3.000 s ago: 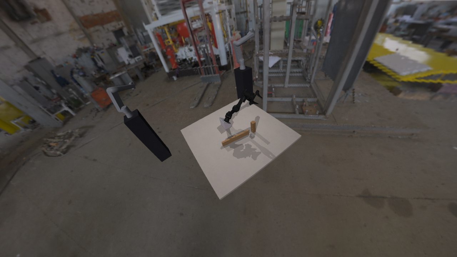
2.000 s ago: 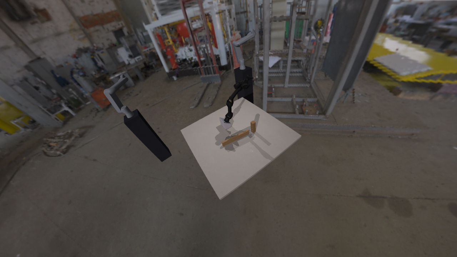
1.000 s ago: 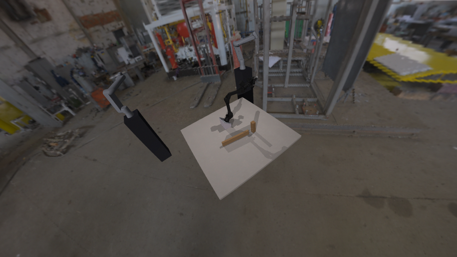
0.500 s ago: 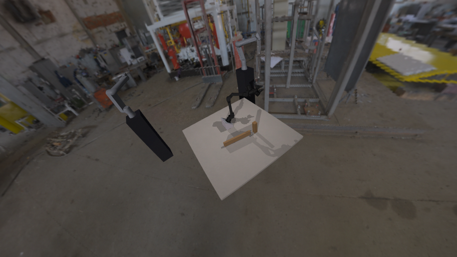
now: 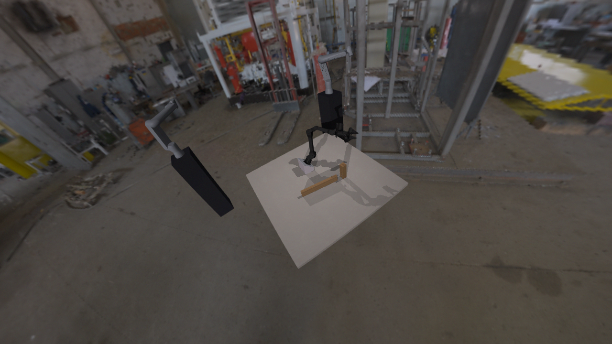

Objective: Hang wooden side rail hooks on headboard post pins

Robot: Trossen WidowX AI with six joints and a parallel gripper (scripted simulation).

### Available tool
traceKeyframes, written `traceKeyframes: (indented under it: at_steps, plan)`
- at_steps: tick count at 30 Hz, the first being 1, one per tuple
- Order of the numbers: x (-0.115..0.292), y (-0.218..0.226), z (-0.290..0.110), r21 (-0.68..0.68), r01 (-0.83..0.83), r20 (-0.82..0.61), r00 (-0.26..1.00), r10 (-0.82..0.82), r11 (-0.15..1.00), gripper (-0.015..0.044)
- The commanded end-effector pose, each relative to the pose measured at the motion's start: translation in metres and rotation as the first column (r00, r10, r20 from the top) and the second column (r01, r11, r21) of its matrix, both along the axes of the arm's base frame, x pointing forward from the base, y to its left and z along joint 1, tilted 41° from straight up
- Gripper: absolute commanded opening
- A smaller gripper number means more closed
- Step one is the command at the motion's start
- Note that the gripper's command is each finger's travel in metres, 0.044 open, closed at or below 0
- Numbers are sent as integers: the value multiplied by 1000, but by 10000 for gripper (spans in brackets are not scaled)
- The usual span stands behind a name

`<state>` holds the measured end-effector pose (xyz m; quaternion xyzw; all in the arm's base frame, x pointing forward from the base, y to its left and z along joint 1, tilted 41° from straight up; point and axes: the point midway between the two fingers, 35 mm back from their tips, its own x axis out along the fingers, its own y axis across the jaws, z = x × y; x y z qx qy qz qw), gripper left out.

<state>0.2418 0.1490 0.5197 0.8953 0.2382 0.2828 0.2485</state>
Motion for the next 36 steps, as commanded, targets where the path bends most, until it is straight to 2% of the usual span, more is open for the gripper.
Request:
traceKeyframes:
  at_steps: [1, 9, 15, 20, 25, 28, 36]
  plan:
    - [32, -6, -54, -53, -5, -178, 984, -5, 999, 440]
    - [66, -35, -141, -64, -5, -477, 879, -26, 998, 440]
    - [76, -72, -222, -52, 18, -698, 715, -49, 999, 440]
    - [67, -103, -285, 10, 57, -845, 534, -22, 998, 440]
    - [40, -110, -345, 265, 190, -953, 198, 227, 945, 440]
    - [30, -110, -360, 332, 256, -943, 97, 317, 908, 440]
    - [30, -110, -360, 332, 256, -943, 97, 317, 908, 440]
